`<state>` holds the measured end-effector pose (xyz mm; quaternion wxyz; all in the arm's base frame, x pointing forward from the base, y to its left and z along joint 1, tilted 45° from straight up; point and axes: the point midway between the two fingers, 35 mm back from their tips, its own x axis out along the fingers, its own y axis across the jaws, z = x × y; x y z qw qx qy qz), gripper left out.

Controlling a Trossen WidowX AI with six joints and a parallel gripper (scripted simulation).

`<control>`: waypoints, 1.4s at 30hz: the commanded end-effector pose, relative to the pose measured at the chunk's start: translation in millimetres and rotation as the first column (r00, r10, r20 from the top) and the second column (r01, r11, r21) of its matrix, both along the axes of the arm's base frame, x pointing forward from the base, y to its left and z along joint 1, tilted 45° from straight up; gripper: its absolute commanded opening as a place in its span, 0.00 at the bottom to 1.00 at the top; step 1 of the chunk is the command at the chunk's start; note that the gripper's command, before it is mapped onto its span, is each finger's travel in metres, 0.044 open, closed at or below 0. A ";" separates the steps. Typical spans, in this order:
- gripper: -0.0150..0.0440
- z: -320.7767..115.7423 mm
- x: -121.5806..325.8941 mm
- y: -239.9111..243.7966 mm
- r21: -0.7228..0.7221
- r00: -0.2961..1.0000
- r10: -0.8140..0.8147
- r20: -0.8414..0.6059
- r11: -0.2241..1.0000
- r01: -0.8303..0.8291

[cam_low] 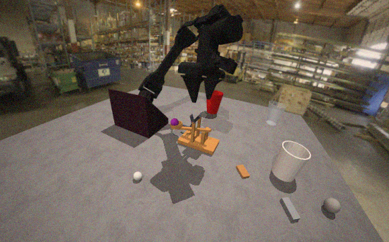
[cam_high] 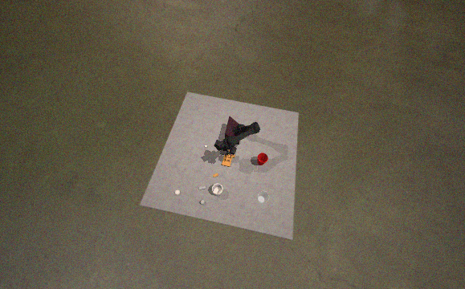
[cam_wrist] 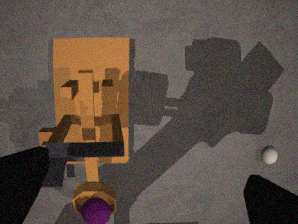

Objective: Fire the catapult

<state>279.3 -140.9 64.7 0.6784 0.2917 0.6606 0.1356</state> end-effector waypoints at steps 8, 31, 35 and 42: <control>1.00 22.1 113.0 -40.4 0.027 0.939 -0.262 0.221 0.964 0.263; 1.00 69.0 197.2 -57.7 0.196 0.819 -0.418 0.392 0.908 0.370; 1.00 69.0 197.2 -57.7 0.196 0.819 -0.418 0.392 0.908 0.370; 0.82 69.0 197.2 -57.7 0.196 0.819 -0.418 0.392 0.908 0.370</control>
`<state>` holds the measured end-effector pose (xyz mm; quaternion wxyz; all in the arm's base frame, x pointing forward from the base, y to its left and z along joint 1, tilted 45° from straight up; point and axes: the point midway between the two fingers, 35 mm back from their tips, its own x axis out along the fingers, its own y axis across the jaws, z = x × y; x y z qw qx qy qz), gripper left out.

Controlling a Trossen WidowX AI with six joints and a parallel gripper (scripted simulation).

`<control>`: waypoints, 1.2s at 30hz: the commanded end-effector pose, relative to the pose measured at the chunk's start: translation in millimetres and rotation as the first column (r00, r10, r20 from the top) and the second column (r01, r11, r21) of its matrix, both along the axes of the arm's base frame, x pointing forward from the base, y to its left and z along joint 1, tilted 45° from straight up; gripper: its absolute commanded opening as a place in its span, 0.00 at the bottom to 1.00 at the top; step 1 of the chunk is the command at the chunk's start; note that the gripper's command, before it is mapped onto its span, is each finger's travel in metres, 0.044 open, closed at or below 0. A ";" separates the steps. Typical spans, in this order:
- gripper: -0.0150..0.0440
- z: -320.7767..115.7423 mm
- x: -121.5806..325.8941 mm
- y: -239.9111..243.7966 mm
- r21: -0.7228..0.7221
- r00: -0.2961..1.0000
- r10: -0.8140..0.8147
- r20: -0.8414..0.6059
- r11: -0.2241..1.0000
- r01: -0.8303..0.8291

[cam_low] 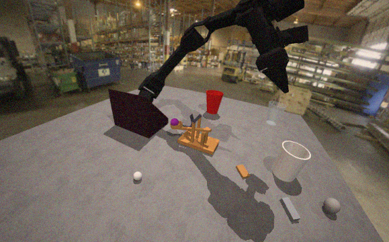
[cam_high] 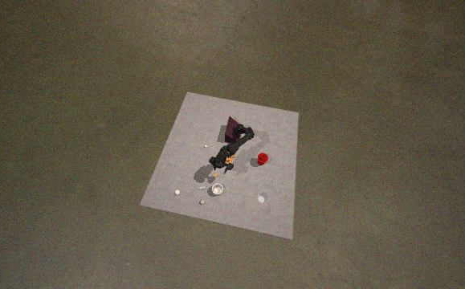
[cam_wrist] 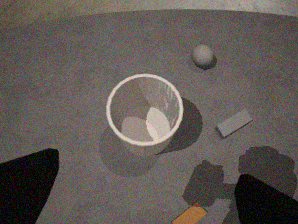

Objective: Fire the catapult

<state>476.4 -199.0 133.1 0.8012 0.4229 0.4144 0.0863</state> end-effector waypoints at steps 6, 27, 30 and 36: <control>0.56 0.6 0.2 0.5 0.001 1.000 0.003 0.005 1.000 -0.003; 0.25 1.3 -6.7 16.0 -0.075 0.998 0.065 0.004 0.995 -0.065; 0.25 1.6 -13.5 29.0 -0.139 0.993 0.121 -0.001 0.983 -0.120; 0.25 1.3 -29.7 53.5 -0.259 0.971 0.236 -0.022 0.937 -0.234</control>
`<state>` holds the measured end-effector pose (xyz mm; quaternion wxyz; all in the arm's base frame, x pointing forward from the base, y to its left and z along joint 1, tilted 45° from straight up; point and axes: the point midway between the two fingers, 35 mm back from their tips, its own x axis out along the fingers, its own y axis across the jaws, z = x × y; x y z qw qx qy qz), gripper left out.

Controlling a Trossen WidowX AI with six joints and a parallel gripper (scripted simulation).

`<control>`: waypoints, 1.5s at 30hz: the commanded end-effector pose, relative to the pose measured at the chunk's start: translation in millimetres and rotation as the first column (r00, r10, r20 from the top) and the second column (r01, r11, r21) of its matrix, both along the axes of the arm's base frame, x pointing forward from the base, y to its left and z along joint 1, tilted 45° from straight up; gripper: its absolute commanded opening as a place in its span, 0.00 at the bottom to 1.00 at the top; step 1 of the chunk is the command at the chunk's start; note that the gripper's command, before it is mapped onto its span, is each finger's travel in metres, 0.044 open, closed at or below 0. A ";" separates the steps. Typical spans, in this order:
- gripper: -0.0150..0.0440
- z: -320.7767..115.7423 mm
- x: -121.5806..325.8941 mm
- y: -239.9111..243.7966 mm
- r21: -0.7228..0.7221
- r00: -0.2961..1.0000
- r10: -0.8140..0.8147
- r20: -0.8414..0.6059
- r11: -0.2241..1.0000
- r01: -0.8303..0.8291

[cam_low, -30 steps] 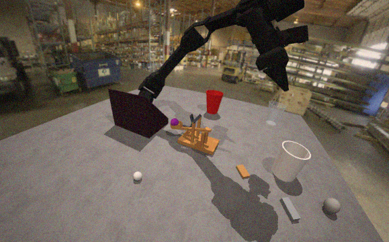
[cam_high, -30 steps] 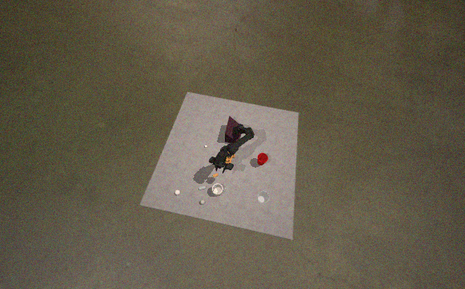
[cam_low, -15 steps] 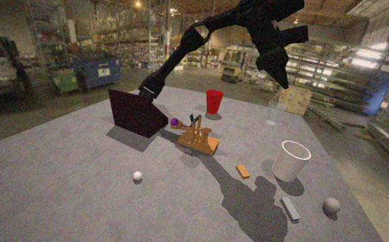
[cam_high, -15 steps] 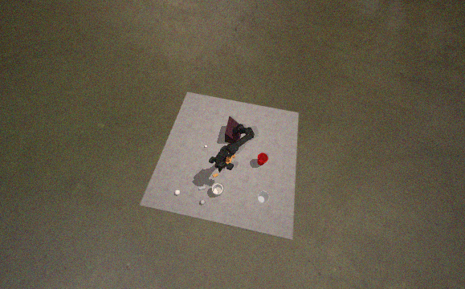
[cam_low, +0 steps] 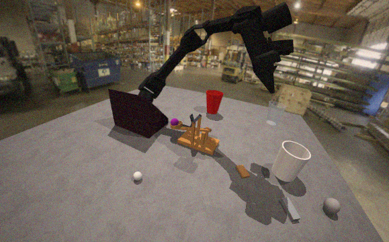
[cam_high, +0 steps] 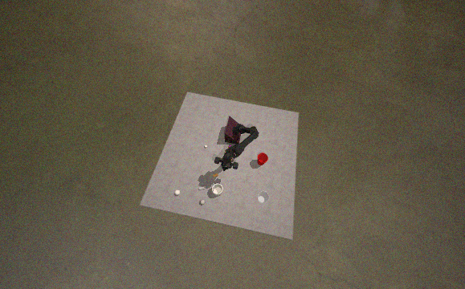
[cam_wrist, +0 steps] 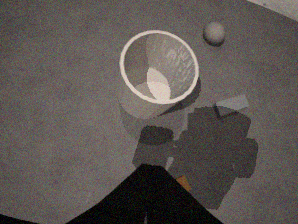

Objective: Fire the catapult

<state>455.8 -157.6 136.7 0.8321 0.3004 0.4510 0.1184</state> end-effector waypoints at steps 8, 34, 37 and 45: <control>0.25 -4.2 -35.6 42.2 -0.217 0.973 0.229 -0.030 0.949 -0.230; 0.25 -19.8 -152.2 118.6 -0.529 0.614 0.737 -0.282 0.415 -0.741; 0.25 -23.1 -167.1 123.7 -0.539 0.545 0.774 -0.322 0.323 -0.778; 0.25 -32.7 -207.4 133.7 -0.535 0.335 0.839 -0.428 0.064 -0.842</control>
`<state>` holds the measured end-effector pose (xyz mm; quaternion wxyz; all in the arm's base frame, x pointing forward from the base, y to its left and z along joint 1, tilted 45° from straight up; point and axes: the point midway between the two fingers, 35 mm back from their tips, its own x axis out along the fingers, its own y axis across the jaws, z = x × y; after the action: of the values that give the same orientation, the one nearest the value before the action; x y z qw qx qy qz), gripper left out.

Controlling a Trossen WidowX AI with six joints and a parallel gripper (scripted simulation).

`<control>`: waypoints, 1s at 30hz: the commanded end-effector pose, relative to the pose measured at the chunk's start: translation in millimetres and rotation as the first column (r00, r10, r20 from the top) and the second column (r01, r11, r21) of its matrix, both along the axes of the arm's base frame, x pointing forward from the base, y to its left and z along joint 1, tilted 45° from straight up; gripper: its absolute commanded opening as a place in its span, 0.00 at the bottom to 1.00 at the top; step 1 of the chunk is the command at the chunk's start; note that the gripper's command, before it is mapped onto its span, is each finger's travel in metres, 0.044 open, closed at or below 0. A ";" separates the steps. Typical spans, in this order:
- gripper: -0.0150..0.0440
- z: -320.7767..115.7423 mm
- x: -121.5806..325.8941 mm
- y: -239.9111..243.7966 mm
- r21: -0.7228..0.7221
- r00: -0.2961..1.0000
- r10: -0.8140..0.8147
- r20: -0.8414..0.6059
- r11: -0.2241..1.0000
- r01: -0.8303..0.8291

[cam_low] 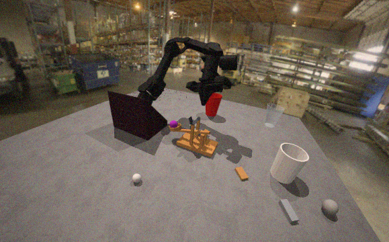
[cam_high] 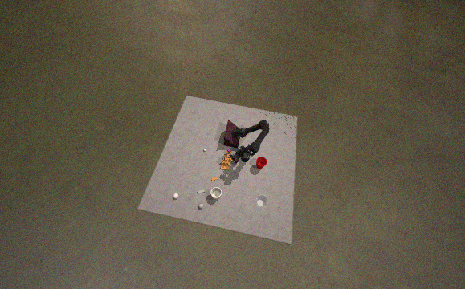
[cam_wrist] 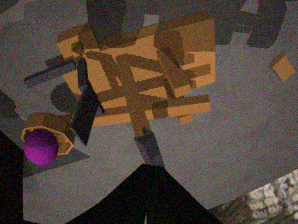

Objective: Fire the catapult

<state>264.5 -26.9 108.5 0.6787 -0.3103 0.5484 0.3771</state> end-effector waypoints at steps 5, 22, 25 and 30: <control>0.25 -10.9 -39.8 6.5 -0.100 0.970 0.236 -0.053 0.966 -0.240; 0.25 -23.3 -72.7 10.9 -0.163 0.894 0.431 -0.120 0.880 -0.446; 0.25 -26.6 -71.4 14.3 -0.163 0.894 0.431 -0.120 0.880 -0.446; 0.25 -32.2 -69.6 20.1 -0.163 0.894 0.431 -0.120 0.880 -0.446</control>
<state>194.7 -9.8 80.8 0.5227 -0.4738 0.5206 0.4809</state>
